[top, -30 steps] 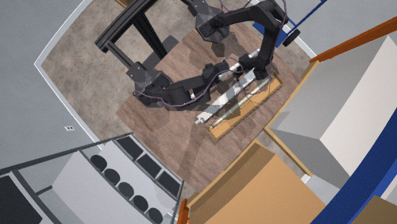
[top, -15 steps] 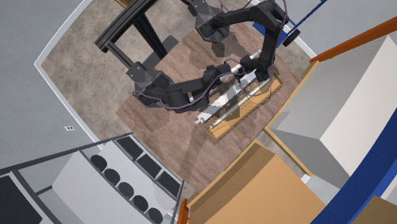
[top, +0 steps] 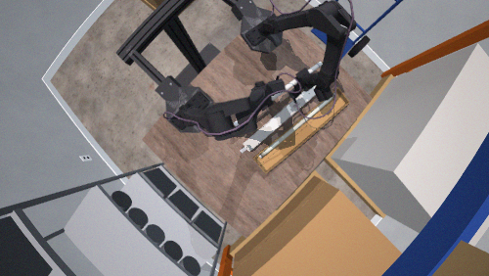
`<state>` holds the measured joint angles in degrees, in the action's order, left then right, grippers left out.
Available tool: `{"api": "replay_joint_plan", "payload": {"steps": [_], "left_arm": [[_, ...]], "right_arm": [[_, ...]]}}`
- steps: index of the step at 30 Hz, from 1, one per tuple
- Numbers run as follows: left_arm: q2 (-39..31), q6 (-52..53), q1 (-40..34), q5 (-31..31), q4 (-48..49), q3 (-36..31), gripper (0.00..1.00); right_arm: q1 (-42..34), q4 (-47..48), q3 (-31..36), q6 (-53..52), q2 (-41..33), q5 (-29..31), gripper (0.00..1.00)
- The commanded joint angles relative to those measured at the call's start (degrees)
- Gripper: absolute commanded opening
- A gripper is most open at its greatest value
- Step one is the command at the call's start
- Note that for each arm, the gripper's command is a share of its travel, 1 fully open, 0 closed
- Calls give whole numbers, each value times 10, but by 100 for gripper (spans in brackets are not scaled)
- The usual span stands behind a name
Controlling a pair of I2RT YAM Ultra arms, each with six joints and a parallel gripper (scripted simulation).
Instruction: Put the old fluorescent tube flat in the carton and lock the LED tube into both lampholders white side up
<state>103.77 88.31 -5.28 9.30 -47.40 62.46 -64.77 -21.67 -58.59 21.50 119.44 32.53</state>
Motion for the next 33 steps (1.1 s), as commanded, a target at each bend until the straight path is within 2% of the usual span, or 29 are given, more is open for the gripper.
{"api": "replay_joint_plan", "payload": {"steps": [1, 13, 17, 26, 28, 33], "left_arm": [[2, -1, -9, -12, -15, 2, 11], [0, 1, -8, -14, -15, -13, 11], [9, 1, -9, -15, -16, 18, 11], [12, 2, -10, -15, -20, 23, 11], [18, -8, -10, -15, -26, 31, 11], [-1, 1, -10, -14, -24, 21, 11]], "right_arm": [[-6, 19, -19, 8, -24, -7, 11], [-3, 24, 8, 9, -6, -7, 11], [0, 23, -18, 10, -2, -7, 11], [0, 22, -19, 14, -24, -4, 11], [18, 21, -21, 27, -25, -7, 11], [1, 18, -22, 18, -24, -6, 11]]}}
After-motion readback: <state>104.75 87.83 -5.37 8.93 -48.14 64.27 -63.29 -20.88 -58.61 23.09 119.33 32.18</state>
